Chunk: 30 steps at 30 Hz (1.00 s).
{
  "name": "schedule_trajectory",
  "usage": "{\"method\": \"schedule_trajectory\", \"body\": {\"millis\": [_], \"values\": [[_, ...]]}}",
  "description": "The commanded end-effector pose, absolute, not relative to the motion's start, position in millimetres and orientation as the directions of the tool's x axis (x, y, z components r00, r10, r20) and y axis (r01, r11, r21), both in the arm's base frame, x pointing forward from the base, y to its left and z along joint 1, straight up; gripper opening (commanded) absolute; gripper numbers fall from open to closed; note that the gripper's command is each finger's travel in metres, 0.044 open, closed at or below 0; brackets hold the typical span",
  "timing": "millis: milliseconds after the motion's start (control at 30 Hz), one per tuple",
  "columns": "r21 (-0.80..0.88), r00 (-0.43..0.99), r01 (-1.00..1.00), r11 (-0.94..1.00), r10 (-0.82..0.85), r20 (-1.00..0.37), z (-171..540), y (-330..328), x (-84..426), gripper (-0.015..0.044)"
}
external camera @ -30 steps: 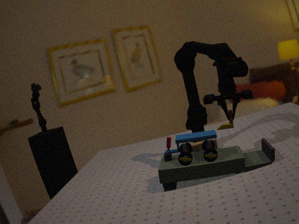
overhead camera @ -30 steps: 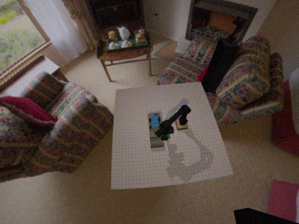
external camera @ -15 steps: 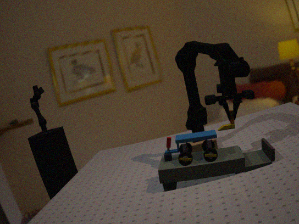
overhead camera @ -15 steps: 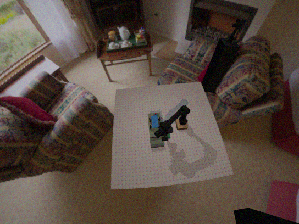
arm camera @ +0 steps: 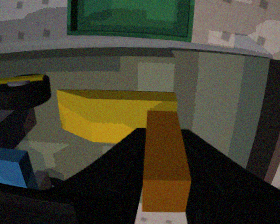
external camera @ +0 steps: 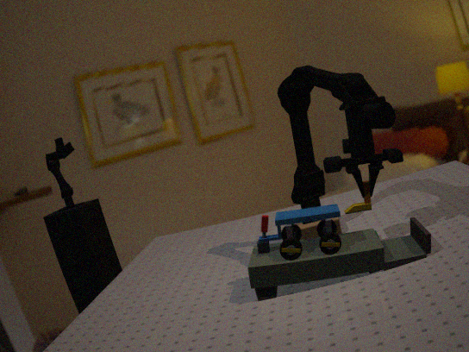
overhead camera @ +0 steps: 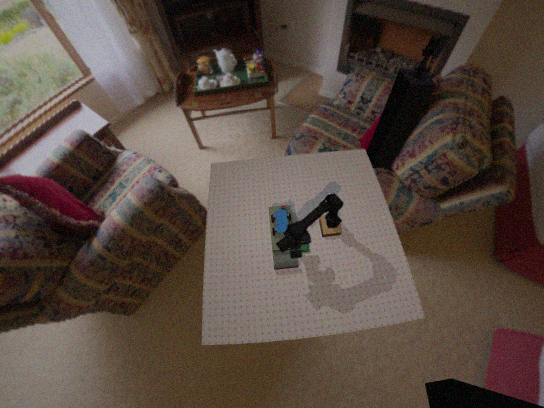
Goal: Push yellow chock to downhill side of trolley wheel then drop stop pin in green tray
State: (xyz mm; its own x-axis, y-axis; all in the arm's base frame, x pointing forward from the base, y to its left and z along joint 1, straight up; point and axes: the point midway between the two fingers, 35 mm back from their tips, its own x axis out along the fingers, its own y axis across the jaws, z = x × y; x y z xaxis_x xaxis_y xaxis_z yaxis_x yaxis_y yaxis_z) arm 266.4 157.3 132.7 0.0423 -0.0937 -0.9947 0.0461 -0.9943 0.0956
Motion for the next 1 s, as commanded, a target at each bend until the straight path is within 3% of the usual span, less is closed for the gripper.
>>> {"method": "schedule_trajectory", "body": {"millis": [0,967], "values": [[0.103,0.039,0.05,-0.993,-0.101,-0.994,122.0,155.8,266.9,0.0],[0.104,0.039,0.05,-0.993,-0.102,-0.994,81.0,143.3,268.5,0.0]]}}
